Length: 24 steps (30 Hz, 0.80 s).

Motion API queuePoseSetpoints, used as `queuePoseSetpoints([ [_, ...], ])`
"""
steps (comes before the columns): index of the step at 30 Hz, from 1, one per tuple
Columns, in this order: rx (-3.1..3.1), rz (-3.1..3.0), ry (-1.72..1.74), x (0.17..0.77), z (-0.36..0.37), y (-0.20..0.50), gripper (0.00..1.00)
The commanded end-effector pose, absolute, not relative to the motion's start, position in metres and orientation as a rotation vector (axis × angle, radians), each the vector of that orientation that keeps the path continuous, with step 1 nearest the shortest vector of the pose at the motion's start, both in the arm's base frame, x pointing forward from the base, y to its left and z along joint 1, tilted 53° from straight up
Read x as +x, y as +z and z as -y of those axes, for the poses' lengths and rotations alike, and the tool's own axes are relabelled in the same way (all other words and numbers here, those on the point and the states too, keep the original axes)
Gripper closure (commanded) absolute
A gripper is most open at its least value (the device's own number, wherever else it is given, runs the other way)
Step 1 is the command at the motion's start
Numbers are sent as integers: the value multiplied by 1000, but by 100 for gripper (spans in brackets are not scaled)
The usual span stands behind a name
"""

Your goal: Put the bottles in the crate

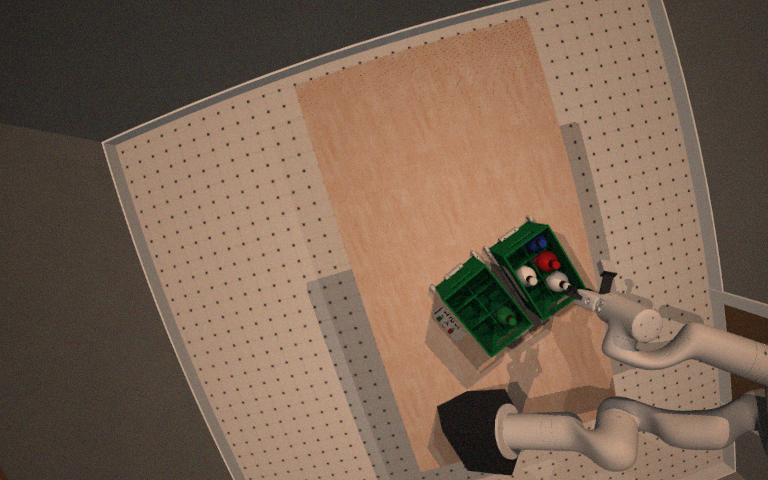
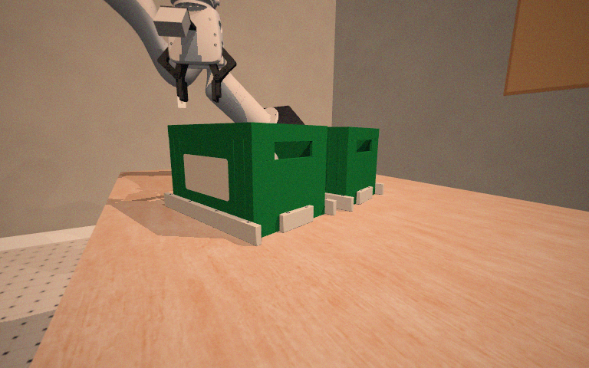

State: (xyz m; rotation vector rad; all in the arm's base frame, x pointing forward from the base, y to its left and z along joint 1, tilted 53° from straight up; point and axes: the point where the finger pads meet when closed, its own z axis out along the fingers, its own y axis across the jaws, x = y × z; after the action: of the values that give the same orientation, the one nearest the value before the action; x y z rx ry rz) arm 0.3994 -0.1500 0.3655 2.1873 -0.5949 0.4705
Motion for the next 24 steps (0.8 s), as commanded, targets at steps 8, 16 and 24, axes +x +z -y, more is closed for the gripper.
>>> queuePoseSetpoints([
  [8,2188,595,472,400,152,365,35],
  [16,2188,595,472,402,161,358,35],
  [24,2188,595,472,403,168,353,35],
])
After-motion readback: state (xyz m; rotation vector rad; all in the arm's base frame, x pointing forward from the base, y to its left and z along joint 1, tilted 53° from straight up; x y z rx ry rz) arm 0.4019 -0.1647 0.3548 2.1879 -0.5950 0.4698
